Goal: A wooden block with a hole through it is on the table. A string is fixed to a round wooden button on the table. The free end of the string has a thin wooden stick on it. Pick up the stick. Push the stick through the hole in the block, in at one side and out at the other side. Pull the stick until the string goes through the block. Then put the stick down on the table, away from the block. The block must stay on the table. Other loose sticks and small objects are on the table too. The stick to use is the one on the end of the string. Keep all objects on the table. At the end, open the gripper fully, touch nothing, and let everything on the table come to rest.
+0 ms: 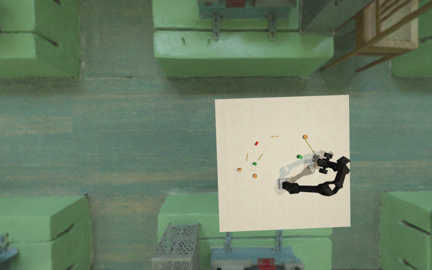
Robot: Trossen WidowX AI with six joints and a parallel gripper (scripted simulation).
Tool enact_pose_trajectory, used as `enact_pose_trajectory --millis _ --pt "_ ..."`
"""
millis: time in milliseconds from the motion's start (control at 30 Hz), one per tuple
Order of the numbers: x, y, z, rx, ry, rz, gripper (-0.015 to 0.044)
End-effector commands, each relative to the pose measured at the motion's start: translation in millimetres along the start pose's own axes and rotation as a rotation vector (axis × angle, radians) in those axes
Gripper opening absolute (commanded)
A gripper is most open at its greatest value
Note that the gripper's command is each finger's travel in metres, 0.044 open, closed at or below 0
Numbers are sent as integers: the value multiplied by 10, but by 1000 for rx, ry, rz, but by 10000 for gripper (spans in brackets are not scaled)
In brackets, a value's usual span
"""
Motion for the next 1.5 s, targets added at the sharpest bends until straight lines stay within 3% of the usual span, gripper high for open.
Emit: enact_pose_trajectory --millis 0,1467 --pt "46 19 22 3 -2 -3 0" --pt "143 488 72 3 -2 -3 0"
Point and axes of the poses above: the point midway between the two fingers, 35 mm back from their tips, its own z axis out along the fingers, its own x axis across the jaws, y = z × x, the point moved 8 cm from there along -z, back along the fingers, and after that the axes turned 8 degrees about z, right-handed, at the moved point
